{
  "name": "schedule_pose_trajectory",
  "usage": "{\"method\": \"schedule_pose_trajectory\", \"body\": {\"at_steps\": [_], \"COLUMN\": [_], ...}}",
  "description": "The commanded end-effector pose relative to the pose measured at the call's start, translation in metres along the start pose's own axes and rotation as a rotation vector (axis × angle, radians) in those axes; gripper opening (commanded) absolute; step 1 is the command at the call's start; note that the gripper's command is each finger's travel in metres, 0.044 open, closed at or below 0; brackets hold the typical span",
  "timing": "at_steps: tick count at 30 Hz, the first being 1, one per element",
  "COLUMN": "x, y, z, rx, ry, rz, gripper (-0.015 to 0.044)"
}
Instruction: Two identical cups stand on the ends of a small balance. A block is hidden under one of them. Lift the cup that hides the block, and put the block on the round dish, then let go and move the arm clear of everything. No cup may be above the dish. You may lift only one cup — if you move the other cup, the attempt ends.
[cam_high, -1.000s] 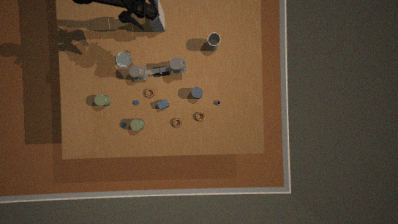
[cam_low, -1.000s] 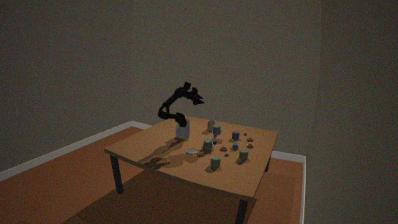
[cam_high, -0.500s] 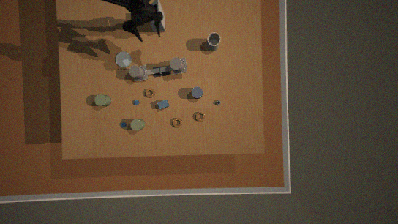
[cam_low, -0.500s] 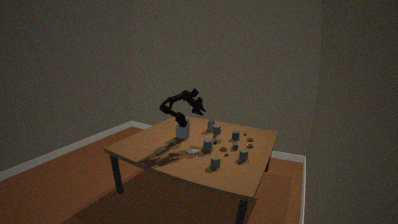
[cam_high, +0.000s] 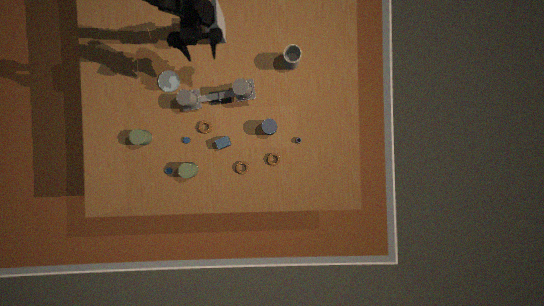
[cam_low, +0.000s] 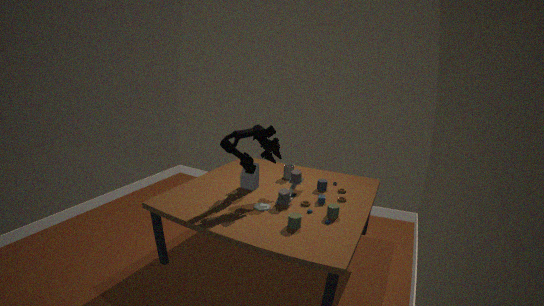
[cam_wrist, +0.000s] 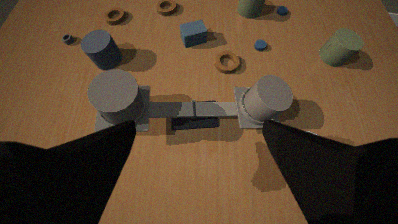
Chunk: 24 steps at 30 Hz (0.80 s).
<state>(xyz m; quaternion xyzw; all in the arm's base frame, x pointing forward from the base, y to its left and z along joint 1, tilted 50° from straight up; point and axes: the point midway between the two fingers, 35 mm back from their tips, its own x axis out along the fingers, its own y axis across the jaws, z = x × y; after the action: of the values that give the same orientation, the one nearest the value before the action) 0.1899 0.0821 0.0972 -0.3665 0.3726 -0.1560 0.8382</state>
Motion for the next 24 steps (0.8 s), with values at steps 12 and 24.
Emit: {"method": "schedule_pose_trajectory", "body": {"at_steps": [12,24], "x": [0.036,0.073], "y": [-0.027,-0.055], "z": [0.027,0.038], "rx": [0.437,0.753], "ry": [0.208,0.346], "rz": [-0.115,-0.222], "gripper": [0.044,0.044]}}
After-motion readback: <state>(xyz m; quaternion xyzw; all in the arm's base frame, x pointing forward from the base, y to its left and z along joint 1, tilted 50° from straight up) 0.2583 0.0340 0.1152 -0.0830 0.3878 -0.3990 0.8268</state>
